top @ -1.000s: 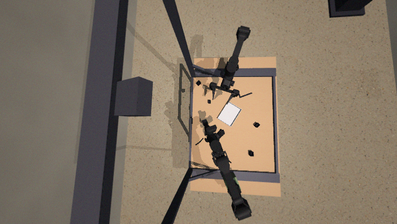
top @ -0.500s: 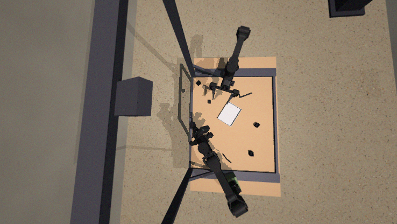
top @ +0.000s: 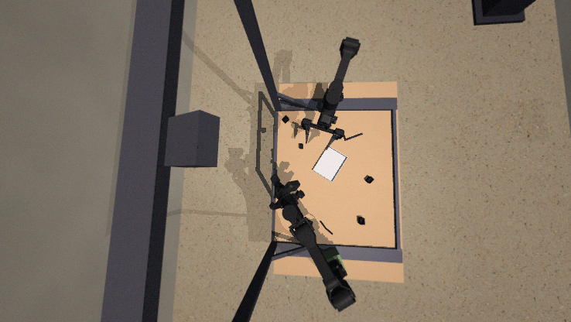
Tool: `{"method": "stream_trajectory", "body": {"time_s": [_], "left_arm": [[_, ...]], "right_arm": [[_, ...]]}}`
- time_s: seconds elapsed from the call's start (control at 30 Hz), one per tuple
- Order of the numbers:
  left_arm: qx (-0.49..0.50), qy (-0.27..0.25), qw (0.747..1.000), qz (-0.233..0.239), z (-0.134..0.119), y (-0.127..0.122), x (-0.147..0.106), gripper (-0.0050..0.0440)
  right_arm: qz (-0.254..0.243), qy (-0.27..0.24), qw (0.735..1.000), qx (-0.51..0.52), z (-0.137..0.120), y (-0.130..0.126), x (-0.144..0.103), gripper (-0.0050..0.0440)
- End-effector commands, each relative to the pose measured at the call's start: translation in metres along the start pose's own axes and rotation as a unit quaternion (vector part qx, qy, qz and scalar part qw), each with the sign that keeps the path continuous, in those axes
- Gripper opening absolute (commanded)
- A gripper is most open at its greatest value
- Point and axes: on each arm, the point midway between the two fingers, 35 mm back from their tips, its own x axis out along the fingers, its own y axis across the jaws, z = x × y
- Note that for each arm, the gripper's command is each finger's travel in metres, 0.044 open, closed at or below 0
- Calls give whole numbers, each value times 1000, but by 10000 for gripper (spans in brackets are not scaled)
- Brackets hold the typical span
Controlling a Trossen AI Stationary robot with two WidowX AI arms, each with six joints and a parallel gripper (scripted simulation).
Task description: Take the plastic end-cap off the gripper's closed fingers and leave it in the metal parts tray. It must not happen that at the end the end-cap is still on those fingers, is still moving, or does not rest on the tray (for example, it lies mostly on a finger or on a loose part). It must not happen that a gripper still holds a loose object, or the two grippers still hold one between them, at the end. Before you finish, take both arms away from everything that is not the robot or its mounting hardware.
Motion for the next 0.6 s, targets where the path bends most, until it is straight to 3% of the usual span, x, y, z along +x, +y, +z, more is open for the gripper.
{"method": "stream_trajectory", "body": {"time_s": [0.0,0.1,0.13,0.57], "left_arm": [[3,-10,1000,0,9,0,-1,440],[3,-11,1000,0,10,0,-1,440],[3,-11,1000,0,10,0,-1,215],[3,-12,1000,0,11,0,-1,215]], "right_arm": [[10,9,1000,4,-8,8,-5,0],[10,9,1000,4,-8,8,-6,0],[10,10,1000,5,-8,8,-6,0],[11,11,1000,5,-10,9,-9,0]]}}
